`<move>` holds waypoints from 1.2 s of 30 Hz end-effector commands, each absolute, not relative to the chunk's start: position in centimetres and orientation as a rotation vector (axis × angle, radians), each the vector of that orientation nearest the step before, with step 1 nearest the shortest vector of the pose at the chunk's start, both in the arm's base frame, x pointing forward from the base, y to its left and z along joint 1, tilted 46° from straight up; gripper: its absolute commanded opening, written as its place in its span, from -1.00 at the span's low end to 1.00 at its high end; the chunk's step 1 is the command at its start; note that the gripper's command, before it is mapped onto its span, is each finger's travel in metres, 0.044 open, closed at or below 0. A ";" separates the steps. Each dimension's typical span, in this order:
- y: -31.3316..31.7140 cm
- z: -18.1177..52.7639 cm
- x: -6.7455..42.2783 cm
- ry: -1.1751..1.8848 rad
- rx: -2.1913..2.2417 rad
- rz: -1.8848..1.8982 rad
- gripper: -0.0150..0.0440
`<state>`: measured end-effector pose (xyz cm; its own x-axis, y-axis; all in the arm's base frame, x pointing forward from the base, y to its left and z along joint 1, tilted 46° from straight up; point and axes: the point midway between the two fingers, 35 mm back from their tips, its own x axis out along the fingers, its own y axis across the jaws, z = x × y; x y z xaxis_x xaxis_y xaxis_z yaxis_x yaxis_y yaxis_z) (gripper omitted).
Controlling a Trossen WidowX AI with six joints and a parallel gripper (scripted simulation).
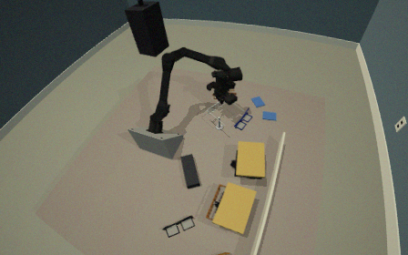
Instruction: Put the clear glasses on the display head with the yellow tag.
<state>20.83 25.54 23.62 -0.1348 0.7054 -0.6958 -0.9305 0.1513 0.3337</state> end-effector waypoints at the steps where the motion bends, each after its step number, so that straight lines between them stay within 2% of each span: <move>1: 23.8 25.5 21.3 0.898 -0.318 1.450 -0.49; 11: 22.5 25.1 22.1 0.897 -0.340 1.444 -0.49; 24: 17.4 18.9 26.5 0.814 -0.516 1.487 -0.49; 36: 11.7 13.4 28.4 0.726 -0.650 1.556 -0.49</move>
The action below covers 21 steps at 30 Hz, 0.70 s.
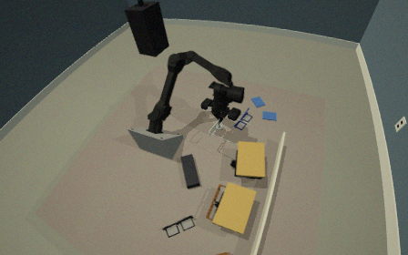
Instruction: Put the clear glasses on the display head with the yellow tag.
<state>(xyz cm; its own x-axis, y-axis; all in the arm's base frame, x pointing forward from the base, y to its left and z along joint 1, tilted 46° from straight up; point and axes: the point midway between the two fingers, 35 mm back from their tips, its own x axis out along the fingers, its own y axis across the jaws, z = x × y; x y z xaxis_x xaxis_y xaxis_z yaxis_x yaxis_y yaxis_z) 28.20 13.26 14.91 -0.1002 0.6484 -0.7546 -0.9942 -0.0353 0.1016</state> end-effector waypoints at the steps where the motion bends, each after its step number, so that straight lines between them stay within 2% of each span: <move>1: 11.2 12.9 28.5 0.717 -0.660 1.562 -0.49; 21: 2.3 5.0 26.6 0.486 -0.809 1.697 -0.49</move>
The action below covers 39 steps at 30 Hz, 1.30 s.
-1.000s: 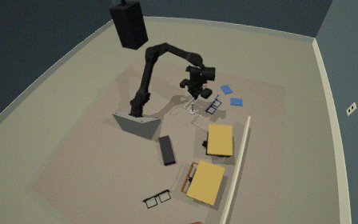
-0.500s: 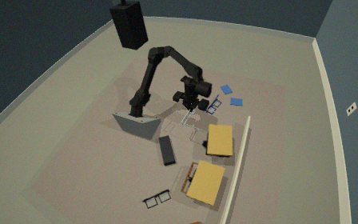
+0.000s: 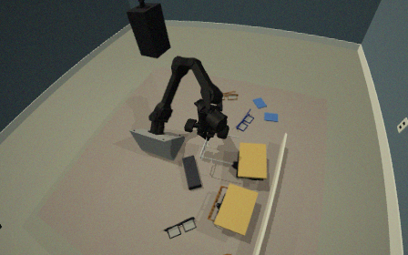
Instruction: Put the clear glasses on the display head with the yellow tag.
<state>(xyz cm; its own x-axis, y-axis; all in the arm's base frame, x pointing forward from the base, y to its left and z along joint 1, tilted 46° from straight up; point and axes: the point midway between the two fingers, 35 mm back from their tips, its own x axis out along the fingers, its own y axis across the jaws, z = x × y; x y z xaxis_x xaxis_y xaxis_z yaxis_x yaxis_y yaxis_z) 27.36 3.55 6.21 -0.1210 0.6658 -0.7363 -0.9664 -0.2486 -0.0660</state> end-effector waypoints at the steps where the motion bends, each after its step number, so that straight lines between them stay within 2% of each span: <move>1: 1.9 4.7 26.4 0.471 -0.815 1.703 -0.49; 9: -0.3 2.6 24.7 0.364 -0.850 1.735 -0.49; 39: 1.8 0.3 24.4 0.361 -0.850 1.730 -0.49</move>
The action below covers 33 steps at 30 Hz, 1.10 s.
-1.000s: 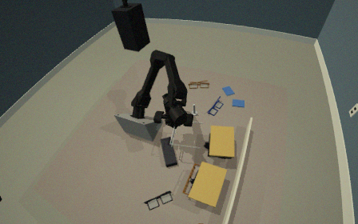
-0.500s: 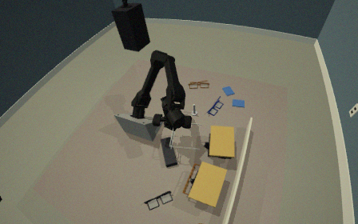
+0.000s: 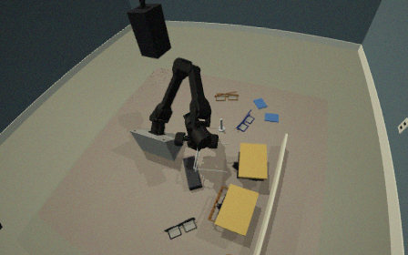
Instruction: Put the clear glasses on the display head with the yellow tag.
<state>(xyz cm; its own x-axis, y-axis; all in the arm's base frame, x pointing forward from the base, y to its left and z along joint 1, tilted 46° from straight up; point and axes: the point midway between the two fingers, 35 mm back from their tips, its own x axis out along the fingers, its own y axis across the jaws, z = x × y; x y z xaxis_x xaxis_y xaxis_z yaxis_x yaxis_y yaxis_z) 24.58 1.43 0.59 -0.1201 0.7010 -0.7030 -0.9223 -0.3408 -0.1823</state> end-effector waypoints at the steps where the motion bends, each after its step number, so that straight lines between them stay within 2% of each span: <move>1: 1.8 0.2 24.4 0.361 -0.850 1.730 -0.49; 33: 3.8 -1.2 24.4 0.359 -0.850 1.729 -0.49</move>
